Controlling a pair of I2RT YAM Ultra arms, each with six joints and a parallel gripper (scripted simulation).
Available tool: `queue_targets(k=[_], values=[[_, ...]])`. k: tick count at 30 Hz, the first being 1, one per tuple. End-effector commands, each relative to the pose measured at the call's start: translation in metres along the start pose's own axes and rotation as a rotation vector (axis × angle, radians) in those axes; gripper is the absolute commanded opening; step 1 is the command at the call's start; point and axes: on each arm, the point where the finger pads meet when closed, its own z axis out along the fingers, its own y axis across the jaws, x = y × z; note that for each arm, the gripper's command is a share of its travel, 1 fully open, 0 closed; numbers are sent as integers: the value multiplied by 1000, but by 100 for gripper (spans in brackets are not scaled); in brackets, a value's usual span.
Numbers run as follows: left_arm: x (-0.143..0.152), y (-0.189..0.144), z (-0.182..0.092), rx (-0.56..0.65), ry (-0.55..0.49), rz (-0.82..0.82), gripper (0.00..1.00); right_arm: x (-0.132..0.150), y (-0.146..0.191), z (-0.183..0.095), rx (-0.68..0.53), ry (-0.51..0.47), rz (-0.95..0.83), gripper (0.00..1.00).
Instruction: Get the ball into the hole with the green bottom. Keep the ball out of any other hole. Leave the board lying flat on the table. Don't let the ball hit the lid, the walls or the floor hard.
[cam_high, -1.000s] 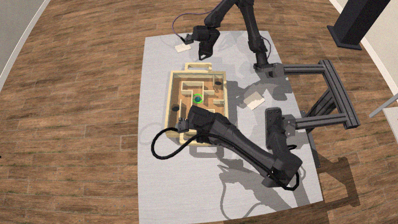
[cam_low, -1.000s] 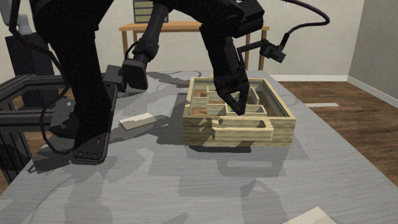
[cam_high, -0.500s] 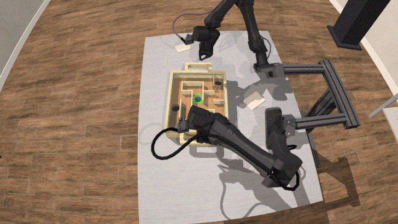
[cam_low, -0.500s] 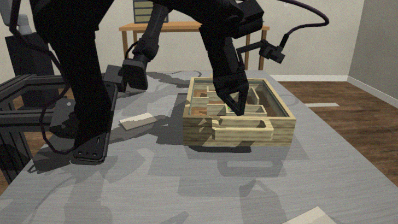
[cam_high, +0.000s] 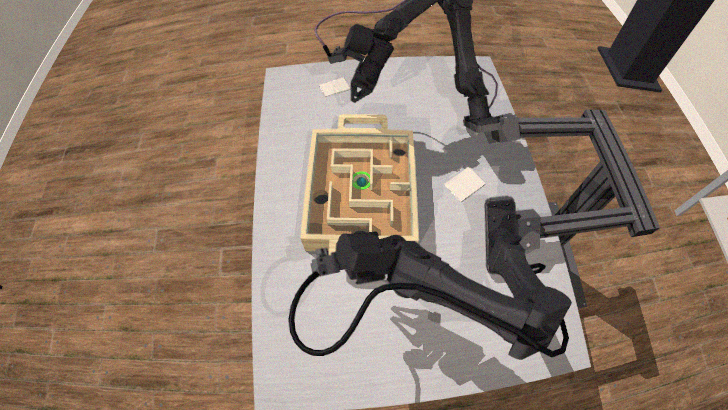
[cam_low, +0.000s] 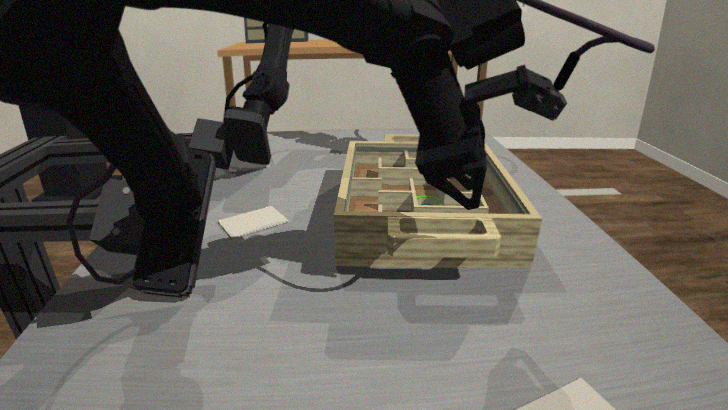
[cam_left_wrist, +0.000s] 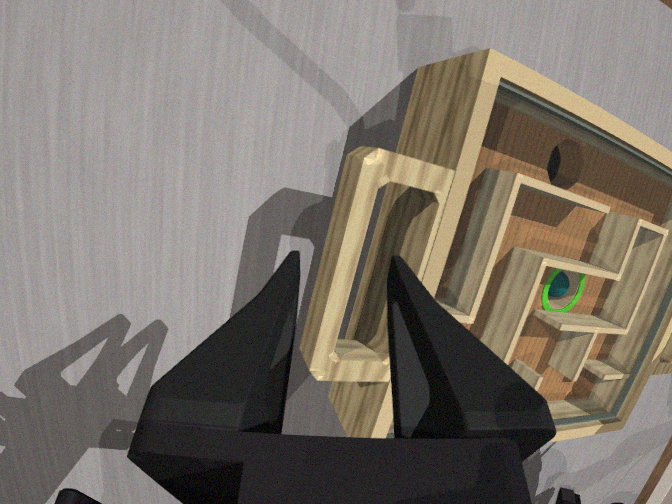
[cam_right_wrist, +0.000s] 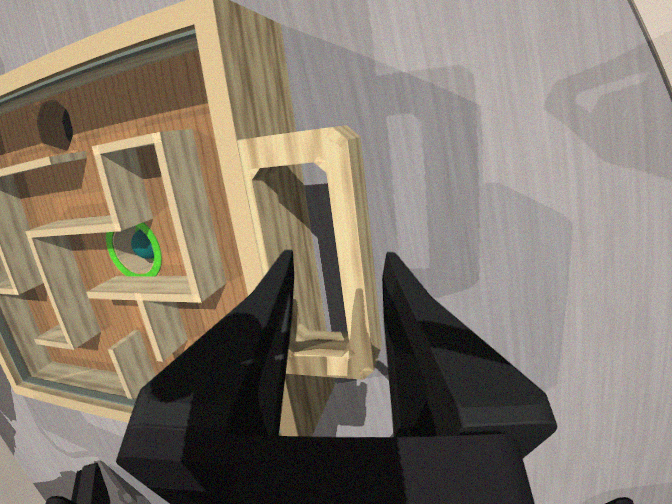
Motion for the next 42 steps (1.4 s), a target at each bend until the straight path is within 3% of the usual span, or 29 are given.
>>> queue_targets(k=[1, 6, 9, 11, 13, 18, 19, 24, 25, 26, 28, 29, 31, 33, 42], values=[[-55, 2, -20, 166, -189, -136, 36, -36, 7, -14, -203, -134, 94, 36], [-91, 31, -44, 273, -366, -237, 36, -88, -16, -43, -349, -330, 188, 36], [-128, 63, -79, 299, -526, -299, 36, -118, -39, -68, -393, -463, 231, 36], [-128, 63, -79, 299, -526, -299, 36, -118, -39, -68, -393, -463, 231, 36], [-125, 69, -80, 315, -557, -304, 36, -144, -59, -92, -415, -571, 257, 36], [-158, 116, -140, 329, -796, -340, 36, -184, -107, -154, -441, -828, 279, 36], [-148, 112, -132, 340, -786, -333, 36, -189, -113, -162, -447, -863, 277, 36], [-151, 130, -148, 330, -846, -334, 36, -186, -122, -160, -443, -887, 261, 36], [-163, 144, -172, 315, -906, -342, 36, -189, -128, -170, -439, -908, 265, 36], [-161, 144, -170, 313, -900, -343, 36, -190, -136, -185, -432, -942, 276, 36], [-161, 144, -170, 313, -900, -343, 36, -190, -136, -185, -432, -942, 276, 36], [-151, 125, -141, 333, -811, -330, 36, -179, -114, -153, -450, -850, 259, 36], [-160, 143, -174, 308, -883, -358, 36, -190, -134, -189, -434, -940, 303, 36], [-163, 147, -180, 297, -901, -360, 36, -193, -138, -197, -430, -961, 300, 36], [-152, 134, -156, 304, -847, -347, 36, -190, -128, -181, -438, -911, 280, 36]])
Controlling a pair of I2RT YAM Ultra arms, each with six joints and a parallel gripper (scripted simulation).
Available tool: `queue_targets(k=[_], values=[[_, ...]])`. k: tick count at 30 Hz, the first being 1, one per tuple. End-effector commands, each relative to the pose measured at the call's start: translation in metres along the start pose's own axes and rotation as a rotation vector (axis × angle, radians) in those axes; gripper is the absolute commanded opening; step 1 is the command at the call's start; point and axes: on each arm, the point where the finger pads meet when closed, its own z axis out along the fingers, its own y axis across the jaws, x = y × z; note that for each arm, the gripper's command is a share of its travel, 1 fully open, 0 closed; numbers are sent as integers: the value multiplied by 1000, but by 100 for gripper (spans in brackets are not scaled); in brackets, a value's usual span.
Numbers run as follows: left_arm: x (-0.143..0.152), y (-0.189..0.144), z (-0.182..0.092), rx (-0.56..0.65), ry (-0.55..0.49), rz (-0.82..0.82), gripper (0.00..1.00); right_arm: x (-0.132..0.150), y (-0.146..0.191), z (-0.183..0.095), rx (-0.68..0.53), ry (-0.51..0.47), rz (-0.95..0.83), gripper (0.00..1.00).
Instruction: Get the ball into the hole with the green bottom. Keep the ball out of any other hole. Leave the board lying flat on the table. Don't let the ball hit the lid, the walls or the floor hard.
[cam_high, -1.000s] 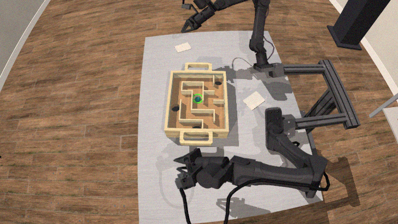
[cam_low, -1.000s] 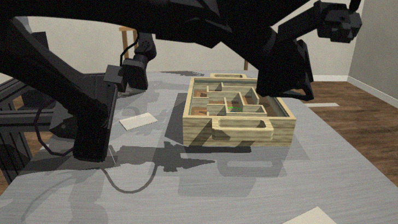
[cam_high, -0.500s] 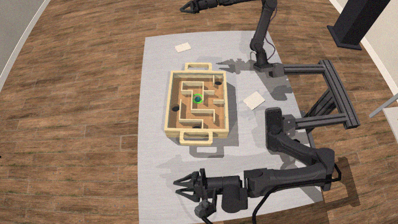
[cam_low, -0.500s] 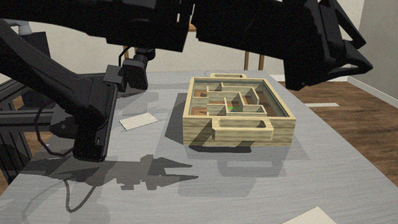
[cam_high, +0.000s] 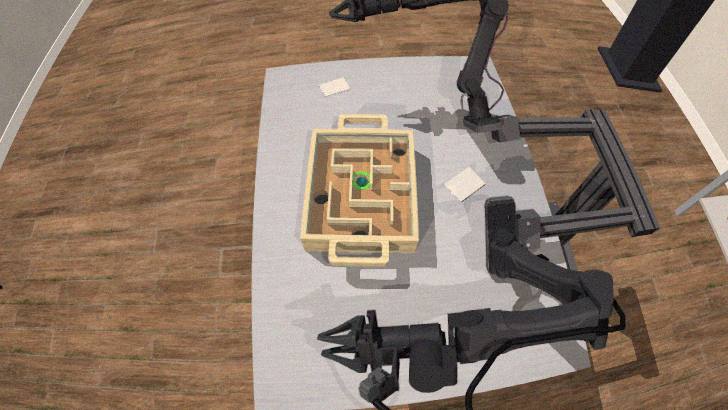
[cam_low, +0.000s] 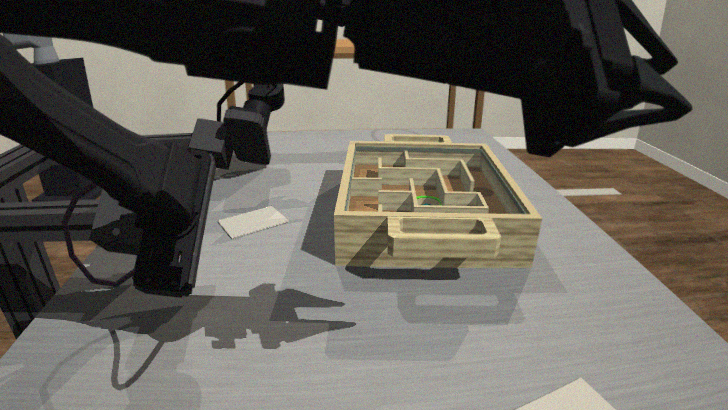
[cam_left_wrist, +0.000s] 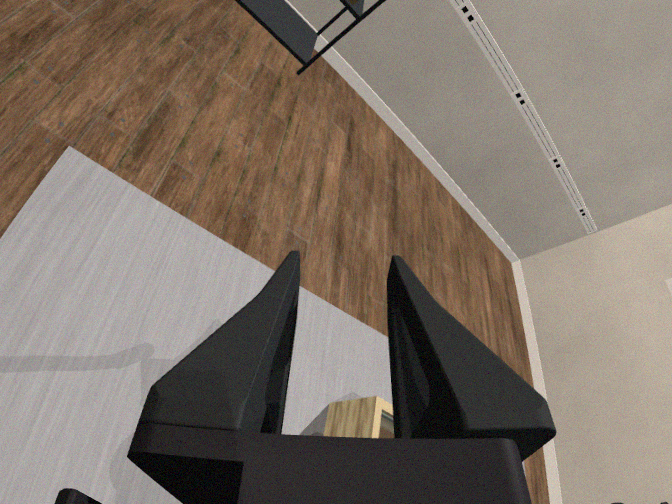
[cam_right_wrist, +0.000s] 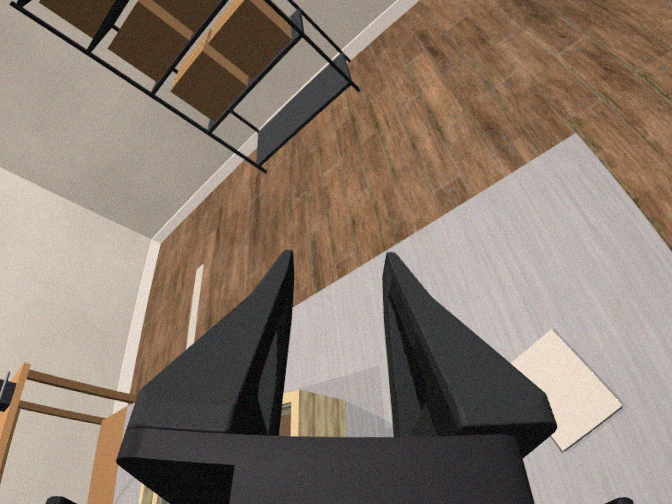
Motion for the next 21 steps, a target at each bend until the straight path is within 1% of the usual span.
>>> queue_targets(k=[1, 3, 4, 6, 9, 18, 20, 21], values=[[7, -10, -2, 26, 11, 13, 36, -21, 16, -2, -53, -37, -10, 36], [7, -10, -2, 26, 11, 13, 36, -21, 16, -2, -53, -37, -10, 36], [-11, -9, -3, 23, -23, 12, 36, -21, 16, -2, -53, -37, -10, 36], [-21, -10, -6, 26, -47, 12, 36, -18, 16, -2, -54, -30, -11, 36], [-13, -10, -5, 28, -29, 13, 36, -10, 16, 0, -56, -13, -12, 36], [-4, -10, -4, 30, -13, 15, 36, 13, 17, 3, -59, 32, -15, 36], [-4, -10, -4, 30, -13, 15, 36, 13, 17, 3, -59, 32, -15, 36], [-4, -9, -2, 24, -11, 15, 36, 2, 15, 0, -54, 6, -15, 36]])
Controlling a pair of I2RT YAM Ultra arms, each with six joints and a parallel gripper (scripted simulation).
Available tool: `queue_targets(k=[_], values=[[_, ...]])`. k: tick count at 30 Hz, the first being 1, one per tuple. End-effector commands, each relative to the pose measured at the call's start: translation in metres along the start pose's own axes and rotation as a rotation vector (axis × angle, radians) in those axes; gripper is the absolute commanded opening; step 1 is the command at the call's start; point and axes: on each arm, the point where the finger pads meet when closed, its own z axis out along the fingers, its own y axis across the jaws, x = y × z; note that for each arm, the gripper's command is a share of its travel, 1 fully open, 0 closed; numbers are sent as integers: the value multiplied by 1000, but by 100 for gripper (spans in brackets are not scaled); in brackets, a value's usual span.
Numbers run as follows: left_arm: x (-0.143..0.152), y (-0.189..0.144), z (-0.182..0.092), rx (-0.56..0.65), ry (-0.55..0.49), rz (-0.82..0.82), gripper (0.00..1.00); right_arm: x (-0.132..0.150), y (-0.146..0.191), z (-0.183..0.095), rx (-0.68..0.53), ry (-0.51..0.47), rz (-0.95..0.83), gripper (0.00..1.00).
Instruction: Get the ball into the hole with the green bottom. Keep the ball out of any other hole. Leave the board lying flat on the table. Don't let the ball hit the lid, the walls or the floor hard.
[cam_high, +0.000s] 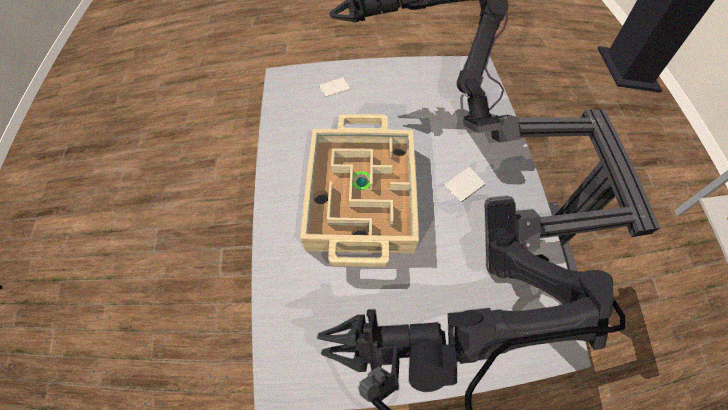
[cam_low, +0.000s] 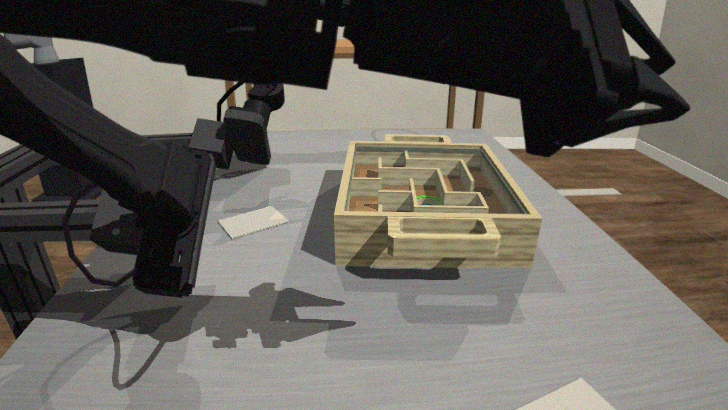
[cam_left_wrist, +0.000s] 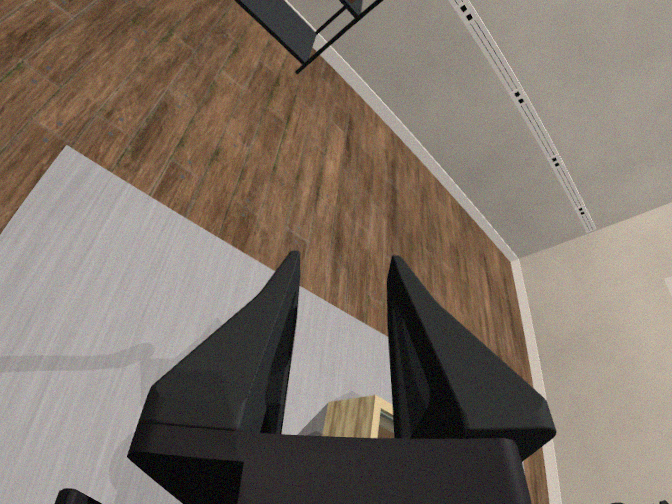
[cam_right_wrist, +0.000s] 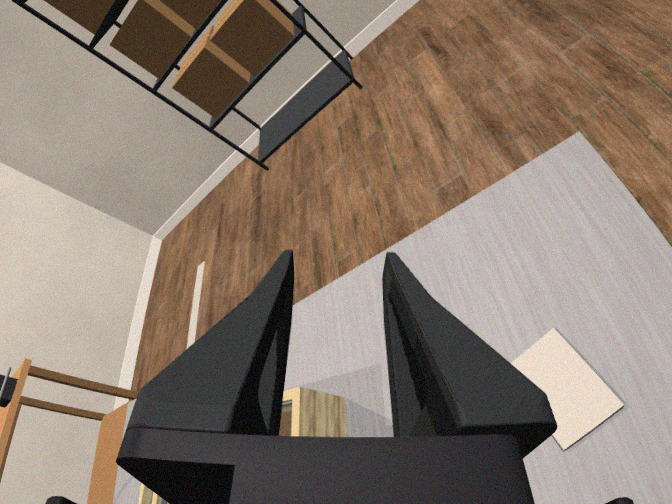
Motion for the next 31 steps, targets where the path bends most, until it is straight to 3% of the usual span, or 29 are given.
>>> queue_targets(k=[1, 5, 31], values=[[-3, -9, -4, 27, -11, 15, 36, 16, 16, 4, -53, 37, -14, 36], [1, -9, -4, 26, -4, 16, 36, -3, 16, -5, -54, -15, -14, 36], [-5, -1, -7, 5, -11, 18, 36, -12, 16, -9, -53, -40, -14, 36]])
